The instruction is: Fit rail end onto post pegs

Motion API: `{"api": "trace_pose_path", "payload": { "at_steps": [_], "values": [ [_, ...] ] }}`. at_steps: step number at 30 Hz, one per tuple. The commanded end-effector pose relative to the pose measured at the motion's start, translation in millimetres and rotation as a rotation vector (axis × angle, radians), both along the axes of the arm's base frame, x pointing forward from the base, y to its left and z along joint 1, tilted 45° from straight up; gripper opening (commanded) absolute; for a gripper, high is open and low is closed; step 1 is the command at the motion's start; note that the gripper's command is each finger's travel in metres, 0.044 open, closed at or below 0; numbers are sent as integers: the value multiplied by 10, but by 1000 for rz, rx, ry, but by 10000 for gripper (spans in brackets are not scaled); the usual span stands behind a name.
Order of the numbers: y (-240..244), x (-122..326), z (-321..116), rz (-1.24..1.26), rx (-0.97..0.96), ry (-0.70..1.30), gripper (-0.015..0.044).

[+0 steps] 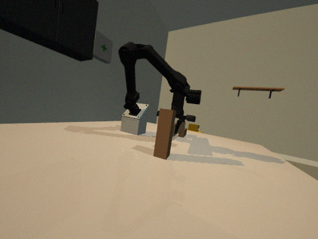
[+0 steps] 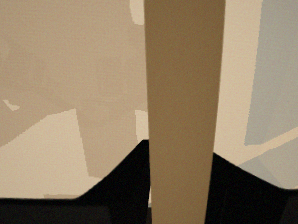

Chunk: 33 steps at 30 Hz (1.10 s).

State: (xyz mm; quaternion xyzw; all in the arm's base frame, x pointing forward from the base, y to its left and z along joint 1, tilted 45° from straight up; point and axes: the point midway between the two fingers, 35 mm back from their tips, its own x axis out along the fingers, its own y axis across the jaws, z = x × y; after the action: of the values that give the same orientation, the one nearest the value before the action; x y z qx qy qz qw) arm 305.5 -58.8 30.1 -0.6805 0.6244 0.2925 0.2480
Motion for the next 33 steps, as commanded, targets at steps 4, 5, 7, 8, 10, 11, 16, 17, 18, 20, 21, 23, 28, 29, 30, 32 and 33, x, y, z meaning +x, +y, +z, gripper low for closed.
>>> {"api": "trace_pose_path", "payload": {
  "at_steps": [4, 5, 7, 8, 10, 11, 16, 17, 18, 20, 21, 23, 28, 29, 30, 32, 33],
  "values": [
    [-22, 12, 20, 4, -1, 0, 0],
    [-24, 13, 22, 4, -1, 0, 0],
    [-30, 14, 25, 4, -1, 0, 0],
    [-33, 14, 27, 4, -1, 0, 0],
    [-37, 15, 31, 4, -1, 0, 0],
    [-40, 15, 33, 4, -1, 0, 0],
    [-50, 17, 46, 4, -1, 0, 0],
    [-51, 17, 49, 4, -1, 0, 0],
    [-53, 17, 52, 4, -1, 0, 0],
    [-56, 18, 57, 4, -1, 0, 0],
    [-57, 18, 60, 4, -1, 0, 0],
    [-60, 18, 66, 4, -1, 0, 0],
    [-67, 19, 81, 4, -1, 0, 0],
    [-68, 19, 83, 4, -1, 0, 0],
    [-70, 20, 86, 4, -1, 0, 0],
    [-73, 20, 91, 4, -1, 0, 0],
    [-75, 20, 94, 4, -1, 0, 0]
  ]
}}
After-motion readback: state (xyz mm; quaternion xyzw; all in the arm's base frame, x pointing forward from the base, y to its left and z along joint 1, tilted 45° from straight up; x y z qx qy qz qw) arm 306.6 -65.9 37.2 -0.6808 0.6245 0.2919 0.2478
